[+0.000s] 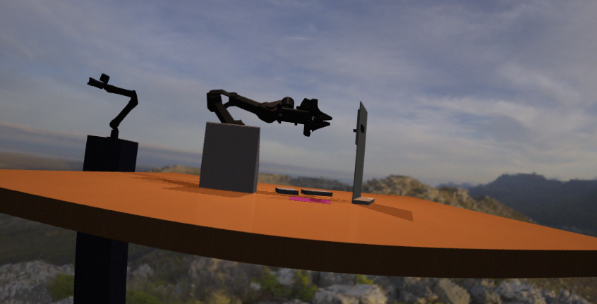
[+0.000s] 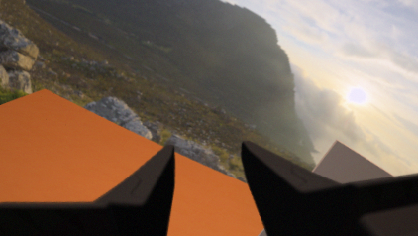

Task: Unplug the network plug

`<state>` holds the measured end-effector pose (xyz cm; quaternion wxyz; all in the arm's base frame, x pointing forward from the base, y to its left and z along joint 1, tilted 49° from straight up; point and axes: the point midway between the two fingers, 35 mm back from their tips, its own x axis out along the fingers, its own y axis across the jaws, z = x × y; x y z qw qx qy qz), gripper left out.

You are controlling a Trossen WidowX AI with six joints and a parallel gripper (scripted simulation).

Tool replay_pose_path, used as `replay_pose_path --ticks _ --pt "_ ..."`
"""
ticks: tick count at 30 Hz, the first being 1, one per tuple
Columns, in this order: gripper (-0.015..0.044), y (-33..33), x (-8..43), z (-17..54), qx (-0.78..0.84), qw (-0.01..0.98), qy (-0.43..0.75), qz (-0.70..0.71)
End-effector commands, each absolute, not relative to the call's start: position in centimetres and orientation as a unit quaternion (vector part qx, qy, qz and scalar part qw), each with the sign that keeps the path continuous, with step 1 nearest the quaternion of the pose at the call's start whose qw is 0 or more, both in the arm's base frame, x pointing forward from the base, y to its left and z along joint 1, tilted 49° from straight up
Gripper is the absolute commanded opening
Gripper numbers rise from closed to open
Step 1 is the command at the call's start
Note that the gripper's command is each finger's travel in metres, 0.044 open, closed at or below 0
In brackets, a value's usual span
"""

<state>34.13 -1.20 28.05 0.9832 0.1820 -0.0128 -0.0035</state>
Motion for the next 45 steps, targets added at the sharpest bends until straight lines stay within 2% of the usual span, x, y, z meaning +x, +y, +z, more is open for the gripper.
replay_pose_path --ticks 1,22,45 --pt "0.0156 -2.0 34.7 26.2 0.254 0.967 -0.009 -0.009" --pt "0.0156 -5.4 34.8 18.3 0.583 0.812 -0.01 -0.035" --pt "0.0156 -8.0 31.1 11.6 0.855 0.515 -0.034 -0.06"
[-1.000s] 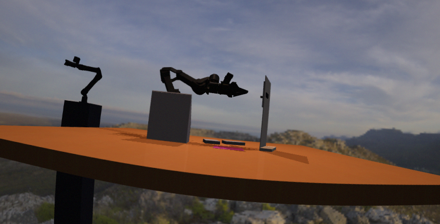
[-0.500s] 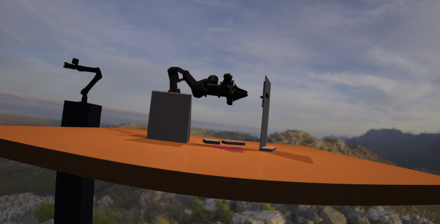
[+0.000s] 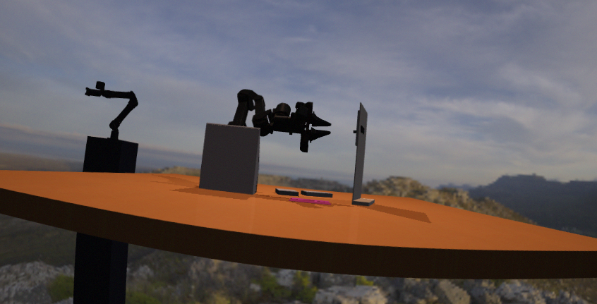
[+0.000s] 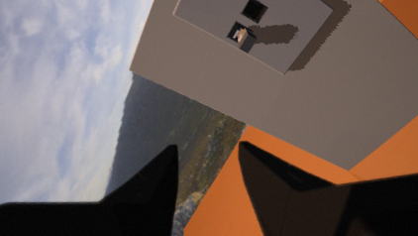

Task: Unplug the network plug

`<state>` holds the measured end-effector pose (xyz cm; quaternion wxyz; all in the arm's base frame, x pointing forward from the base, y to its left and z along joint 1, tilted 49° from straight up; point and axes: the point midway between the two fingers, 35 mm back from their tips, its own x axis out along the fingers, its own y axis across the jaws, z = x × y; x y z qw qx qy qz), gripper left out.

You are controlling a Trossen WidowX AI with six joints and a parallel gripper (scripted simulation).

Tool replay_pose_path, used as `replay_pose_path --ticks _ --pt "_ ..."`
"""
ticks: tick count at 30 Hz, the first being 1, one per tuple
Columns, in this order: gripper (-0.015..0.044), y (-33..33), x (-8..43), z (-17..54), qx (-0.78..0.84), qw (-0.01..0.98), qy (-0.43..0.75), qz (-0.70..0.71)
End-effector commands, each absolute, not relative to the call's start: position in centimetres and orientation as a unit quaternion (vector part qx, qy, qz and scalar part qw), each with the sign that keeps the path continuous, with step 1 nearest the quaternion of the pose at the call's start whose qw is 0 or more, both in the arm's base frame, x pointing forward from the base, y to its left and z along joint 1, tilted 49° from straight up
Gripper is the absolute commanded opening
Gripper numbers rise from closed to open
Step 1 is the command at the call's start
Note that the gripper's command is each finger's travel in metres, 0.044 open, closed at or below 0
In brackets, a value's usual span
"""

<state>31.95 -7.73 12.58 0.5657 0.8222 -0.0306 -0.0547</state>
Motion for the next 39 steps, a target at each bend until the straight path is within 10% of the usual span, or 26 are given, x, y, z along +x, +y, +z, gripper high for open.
replay_pose_path --ticks 1,10,39 --pt "0.0156 -8.1 30.9 11.4 0.863 0.499 -0.036 -0.06" --pt "0.0156 -8.5 29.0 9.9 0.927 0.366 -0.05 -0.064" --pt "0.0156 -10.4 34.6 8.3 0.928 0.364 -0.049 -0.067"
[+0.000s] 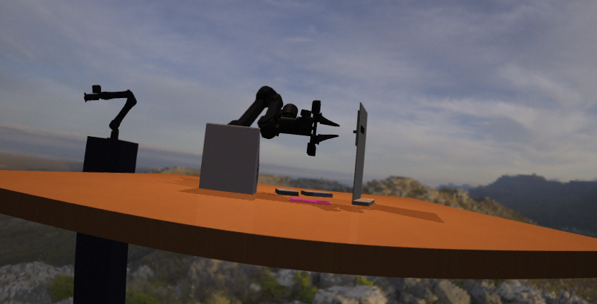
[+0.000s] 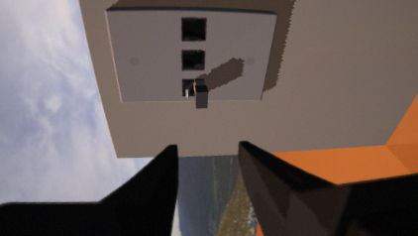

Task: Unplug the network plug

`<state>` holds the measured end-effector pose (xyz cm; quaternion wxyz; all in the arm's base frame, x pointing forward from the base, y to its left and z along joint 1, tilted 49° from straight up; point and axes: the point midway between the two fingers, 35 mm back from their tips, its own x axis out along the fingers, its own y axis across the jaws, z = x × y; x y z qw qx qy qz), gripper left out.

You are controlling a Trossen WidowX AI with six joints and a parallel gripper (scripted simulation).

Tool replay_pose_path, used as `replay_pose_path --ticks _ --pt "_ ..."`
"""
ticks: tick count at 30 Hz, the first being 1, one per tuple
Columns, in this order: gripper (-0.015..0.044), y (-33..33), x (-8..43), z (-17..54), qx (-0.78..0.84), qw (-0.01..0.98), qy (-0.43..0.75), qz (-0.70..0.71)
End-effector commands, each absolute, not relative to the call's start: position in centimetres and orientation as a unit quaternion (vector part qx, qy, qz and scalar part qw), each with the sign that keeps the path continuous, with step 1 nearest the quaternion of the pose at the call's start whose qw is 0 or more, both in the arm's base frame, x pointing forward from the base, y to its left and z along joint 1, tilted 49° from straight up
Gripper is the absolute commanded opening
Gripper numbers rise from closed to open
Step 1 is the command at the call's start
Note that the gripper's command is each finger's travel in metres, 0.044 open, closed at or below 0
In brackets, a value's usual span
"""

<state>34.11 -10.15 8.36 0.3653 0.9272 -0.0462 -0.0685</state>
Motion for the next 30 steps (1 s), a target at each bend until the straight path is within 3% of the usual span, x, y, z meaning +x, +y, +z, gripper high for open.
replay_pose_path --ticks 1,30 --pt "0.0156 -10.4 34.8 8.3 0.928 0.364 -0.05 -0.066" --pt "0.0156 -11.8 38.8 7.3 0.931 0.356 -0.053 -0.059"
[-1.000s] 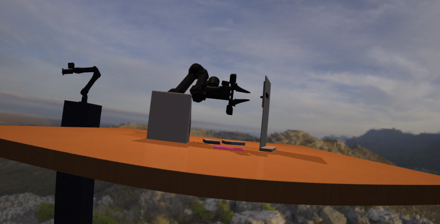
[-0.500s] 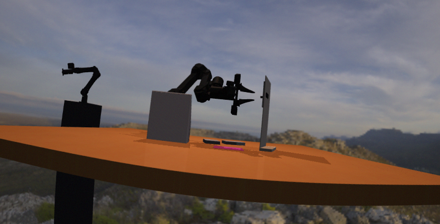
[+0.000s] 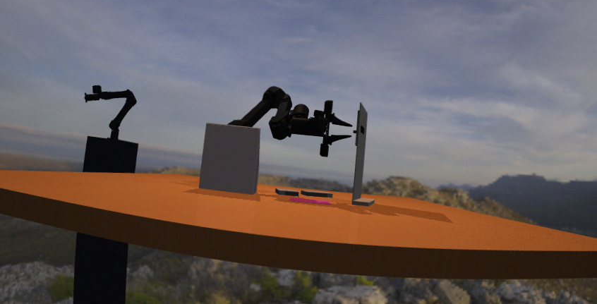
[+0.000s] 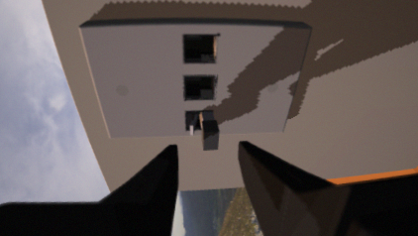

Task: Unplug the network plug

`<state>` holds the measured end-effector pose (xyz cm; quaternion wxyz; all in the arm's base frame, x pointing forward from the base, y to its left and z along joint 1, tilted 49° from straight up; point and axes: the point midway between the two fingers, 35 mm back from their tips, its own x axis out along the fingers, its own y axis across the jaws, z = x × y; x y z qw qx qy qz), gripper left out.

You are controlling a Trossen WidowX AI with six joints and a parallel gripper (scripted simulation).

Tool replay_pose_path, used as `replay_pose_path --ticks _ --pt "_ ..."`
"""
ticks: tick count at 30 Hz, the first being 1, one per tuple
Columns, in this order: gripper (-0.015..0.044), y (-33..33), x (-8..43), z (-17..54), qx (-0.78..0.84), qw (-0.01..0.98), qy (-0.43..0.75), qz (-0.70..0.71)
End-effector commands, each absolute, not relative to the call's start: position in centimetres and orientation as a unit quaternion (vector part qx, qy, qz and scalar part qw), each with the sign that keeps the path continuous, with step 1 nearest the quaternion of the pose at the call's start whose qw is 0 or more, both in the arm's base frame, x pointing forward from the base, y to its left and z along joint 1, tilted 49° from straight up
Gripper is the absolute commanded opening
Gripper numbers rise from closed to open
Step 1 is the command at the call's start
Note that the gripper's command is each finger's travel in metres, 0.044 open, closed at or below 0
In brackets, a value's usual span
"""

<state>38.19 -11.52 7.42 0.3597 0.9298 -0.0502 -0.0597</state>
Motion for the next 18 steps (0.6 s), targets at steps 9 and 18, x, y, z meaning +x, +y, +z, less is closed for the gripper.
replay_pose_path --ticks 9,18 --pt "0.0156 -12.1 39.9 6.9 0.932 0.353 -0.053 -0.057" --pt "0.0109 -12.1 39.9 6.9 0.932 0.353 -0.053 -0.057"
